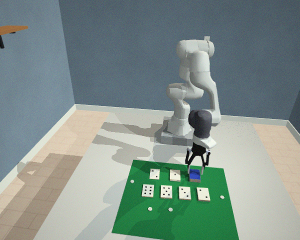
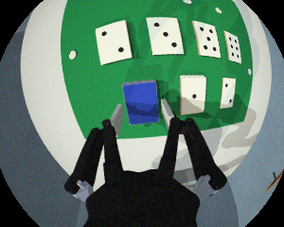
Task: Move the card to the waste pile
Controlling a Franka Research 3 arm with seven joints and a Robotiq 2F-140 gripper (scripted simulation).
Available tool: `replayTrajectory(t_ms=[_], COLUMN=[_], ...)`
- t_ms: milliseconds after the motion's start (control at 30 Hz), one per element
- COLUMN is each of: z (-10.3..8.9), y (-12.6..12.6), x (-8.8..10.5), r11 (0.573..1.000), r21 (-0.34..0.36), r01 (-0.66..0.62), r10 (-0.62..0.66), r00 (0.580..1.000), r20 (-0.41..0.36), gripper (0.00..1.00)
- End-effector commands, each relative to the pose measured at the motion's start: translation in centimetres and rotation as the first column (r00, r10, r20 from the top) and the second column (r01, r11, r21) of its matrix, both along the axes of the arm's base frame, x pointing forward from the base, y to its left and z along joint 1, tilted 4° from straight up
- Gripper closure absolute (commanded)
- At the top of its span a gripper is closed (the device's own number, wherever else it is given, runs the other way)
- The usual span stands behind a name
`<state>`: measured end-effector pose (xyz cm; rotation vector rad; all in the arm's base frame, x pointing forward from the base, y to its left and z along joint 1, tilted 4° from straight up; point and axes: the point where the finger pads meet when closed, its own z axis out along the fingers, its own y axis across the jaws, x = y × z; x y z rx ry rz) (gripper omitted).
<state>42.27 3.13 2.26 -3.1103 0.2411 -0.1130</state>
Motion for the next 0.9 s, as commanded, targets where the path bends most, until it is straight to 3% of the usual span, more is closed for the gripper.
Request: replayTrajectory(t_ms=[0, 867], z=[-0.15, -0.75], y=[0.03, 0.06], x=[0.09, 0.21], r11=[1.0, 1.0], r21=[0.001, 0.001], r01=[-0.001, -0.001], r10=[0.001, 0.0], r00=[1.0, 1.0], r20=[0.002, 0.002], gripper=[0.5, 0.5])
